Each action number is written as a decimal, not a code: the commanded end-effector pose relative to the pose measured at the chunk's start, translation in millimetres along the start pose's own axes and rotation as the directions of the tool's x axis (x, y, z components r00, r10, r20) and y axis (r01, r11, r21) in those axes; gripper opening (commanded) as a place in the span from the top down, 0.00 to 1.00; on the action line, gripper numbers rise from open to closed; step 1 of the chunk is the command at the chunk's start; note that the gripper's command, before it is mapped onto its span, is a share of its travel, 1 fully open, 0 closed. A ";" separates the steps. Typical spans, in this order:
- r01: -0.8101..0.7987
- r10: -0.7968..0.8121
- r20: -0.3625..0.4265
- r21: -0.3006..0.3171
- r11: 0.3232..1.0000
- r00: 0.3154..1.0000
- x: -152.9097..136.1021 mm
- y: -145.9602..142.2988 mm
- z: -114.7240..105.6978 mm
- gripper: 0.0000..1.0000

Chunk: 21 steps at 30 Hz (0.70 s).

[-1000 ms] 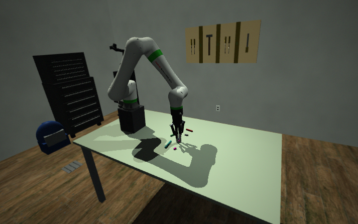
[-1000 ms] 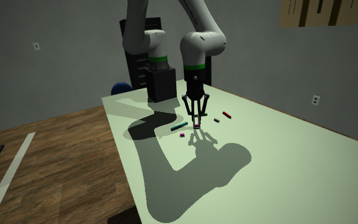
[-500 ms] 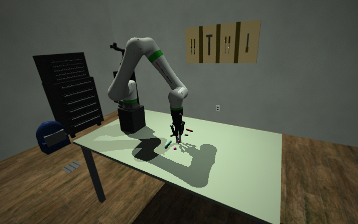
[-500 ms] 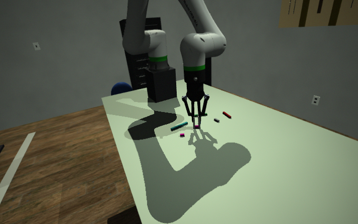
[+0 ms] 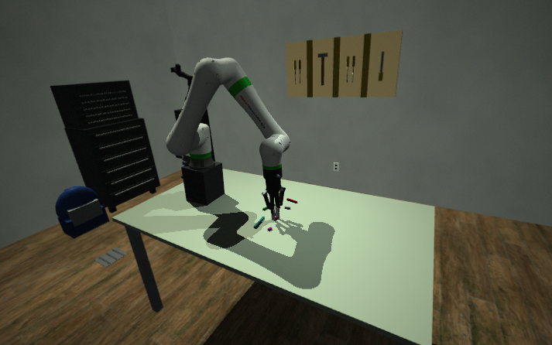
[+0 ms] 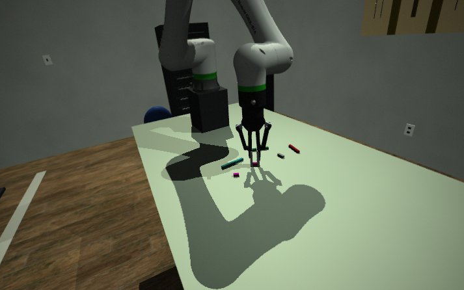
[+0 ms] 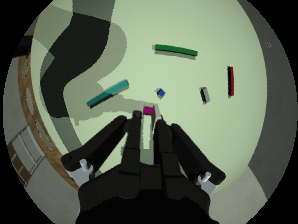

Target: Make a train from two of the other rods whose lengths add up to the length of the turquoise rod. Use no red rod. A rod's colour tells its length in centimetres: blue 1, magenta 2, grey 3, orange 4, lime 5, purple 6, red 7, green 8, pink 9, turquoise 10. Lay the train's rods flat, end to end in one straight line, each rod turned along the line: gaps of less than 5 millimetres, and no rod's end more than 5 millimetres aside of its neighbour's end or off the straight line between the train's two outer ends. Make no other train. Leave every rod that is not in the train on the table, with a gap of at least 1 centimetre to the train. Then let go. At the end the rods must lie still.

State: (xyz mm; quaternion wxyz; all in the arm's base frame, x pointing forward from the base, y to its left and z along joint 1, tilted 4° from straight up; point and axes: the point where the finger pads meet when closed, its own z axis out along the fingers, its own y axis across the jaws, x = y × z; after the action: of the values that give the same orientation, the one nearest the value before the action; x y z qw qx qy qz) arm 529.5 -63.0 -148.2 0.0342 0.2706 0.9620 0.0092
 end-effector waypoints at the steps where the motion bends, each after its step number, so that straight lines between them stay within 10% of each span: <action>1: 0.000 0.000 0.000 0.000 1.000 1.000 -0.2 0.0 -0.1 0.91; 21: 0.000 0.000 0.000 0.000 1.000 1.000 -0.2 0.0 -0.1 0.86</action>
State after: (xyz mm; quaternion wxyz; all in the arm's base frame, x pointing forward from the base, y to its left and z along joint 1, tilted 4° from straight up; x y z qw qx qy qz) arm 529.5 -63.0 -148.2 0.0342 0.2706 0.9620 0.0092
